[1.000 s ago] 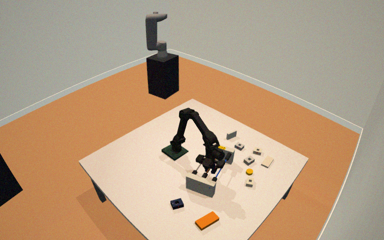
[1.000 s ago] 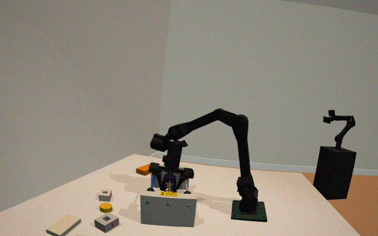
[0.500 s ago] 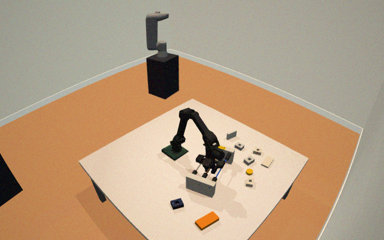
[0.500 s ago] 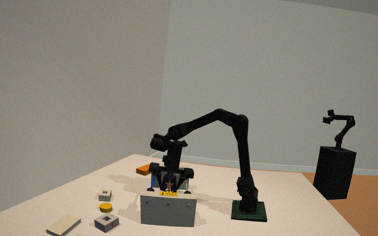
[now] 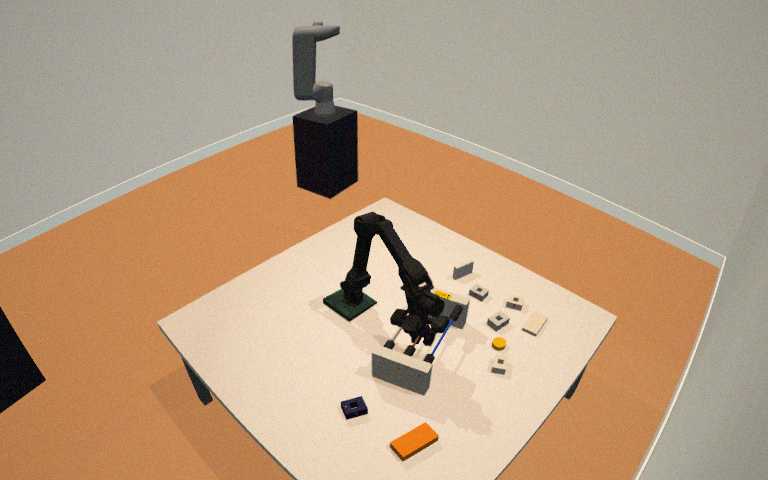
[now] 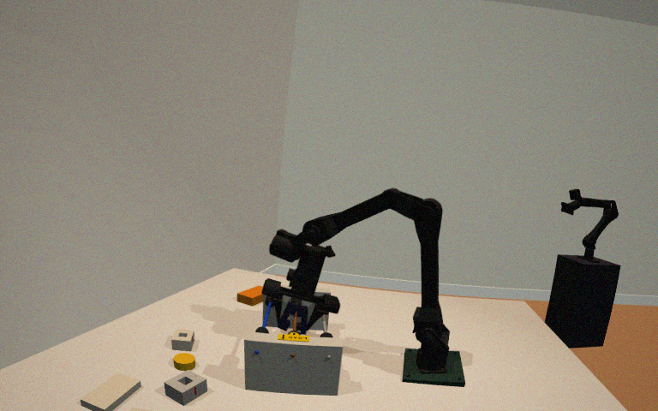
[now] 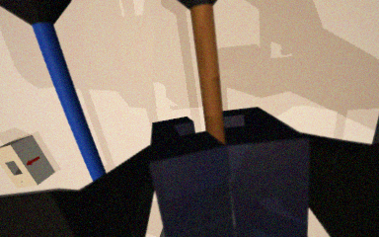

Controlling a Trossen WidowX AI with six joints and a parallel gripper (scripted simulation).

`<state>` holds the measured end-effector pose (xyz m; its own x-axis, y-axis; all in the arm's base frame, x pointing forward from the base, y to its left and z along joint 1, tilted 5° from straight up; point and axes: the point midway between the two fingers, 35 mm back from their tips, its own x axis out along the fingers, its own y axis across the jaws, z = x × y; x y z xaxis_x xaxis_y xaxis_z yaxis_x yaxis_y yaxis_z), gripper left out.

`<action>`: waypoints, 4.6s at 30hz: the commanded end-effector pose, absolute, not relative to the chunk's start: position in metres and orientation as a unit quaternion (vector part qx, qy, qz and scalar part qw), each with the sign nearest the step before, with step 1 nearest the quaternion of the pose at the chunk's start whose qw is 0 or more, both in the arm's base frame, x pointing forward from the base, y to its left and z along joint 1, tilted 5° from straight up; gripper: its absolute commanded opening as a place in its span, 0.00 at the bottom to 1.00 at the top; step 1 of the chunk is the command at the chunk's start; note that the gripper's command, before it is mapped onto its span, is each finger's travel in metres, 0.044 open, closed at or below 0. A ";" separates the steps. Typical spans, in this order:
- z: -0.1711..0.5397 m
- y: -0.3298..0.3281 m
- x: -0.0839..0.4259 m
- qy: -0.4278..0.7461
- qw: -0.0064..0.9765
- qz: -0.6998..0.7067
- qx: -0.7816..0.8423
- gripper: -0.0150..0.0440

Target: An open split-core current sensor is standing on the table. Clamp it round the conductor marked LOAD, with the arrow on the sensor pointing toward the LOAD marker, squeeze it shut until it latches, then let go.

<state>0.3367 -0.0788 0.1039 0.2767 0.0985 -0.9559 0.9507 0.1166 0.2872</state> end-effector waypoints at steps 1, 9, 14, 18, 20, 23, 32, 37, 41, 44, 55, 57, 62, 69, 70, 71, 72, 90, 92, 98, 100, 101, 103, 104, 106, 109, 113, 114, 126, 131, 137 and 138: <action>0.112 -0.083 0.337 0.457 0.588 -0.360 0.562 0.25; 0.109 -0.083 0.337 0.461 0.584 -0.366 0.558 0.25; 0.109 -0.083 0.337 0.461 0.584 -0.366 0.558 0.25; 0.109 -0.083 0.337 0.461 0.584 -0.366 0.558 0.39; 0.109 -0.083 0.337 0.461 0.584 -0.366 0.558 0.48; 0.109 -0.083 0.337 0.461 0.584 -0.366 0.558 0.61; 0.109 -0.084 0.337 0.463 0.583 -0.369 0.556 1.00; 0.110 -0.083 0.338 0.461 0.585 -0.366 0.559 0.79; 0.110 -0.083 0.338 0.461 0.585 -0.366 0.559 0.74; 0.110 -0.083 0.338 0.461 0.585 -0.366 0.559 0.71; 0.110 -0.083 0.338 0.461 0.585 -0.366 0.559 0.59; 0.110 -0.083 0.338 0.460 0.585 -0.365 0.559 0.50; 0.110 -0.084 0.338 0.460 0.585 -0.365 0.559 0.27; 0.110 -0.084 0.338 0.460 0.585 -0.365 0.559 0.25; 0.110 -0.084 0.338 0.460 0.585 -0.365 0.559 0.25; 0.110 -0.084 0.338 0.460 0.585 -0.365 0.559 0.25; 0.110 -0.084 0.338 0.461 0.584 -0.367 0.558 0.25; 0.110 -0.084 0.335 0.491 0.564 -0.398 0.532 0.25; 0.108 -0.084 0.335 0.491 0.564 -0.398 0.532 0.25; 0.111 -0.083 0.336 0.490 0.565 -0.394 0.534 0.43; 0.111 -0.083 0.336 0.490 0.565 -0.394 0.534 0.52; 0.111 -0.083 0.336 0.490 0.565 -0.394 0.534 0.57; 0.111 -0.083 0.336 0.490 0.565 -0.394 0.534 0.65; 0.111 -0.083 0.336 0.490 0.565 -0.394 0.534 0.69; 0.111 -0.083 0.336 0.490 0.565 -0.394 0.534 0.69; 0.111 -0.083 0.336 0.490 0.565 -0.394 0.534 0.69; 0.111 -0.083 0.336 0.490 0.565 -0.394 0.534 0.69; 0.111 -0.083 0.336 0.490 0.565 -0.394 0.534 0.69; 0.111 -0.083 0.336 0.490 0.565 -0.394 0.534 0.69; 0.111 -0.083 0.336 0.490 0.565 -0.394 0.534 0.69; 0.111 -0.083 0.336 0.490 0.565 -0.394 0.534 0.69; 0.110 -0.083 0.336 0.489 0.566 -0.394 0.534 0.68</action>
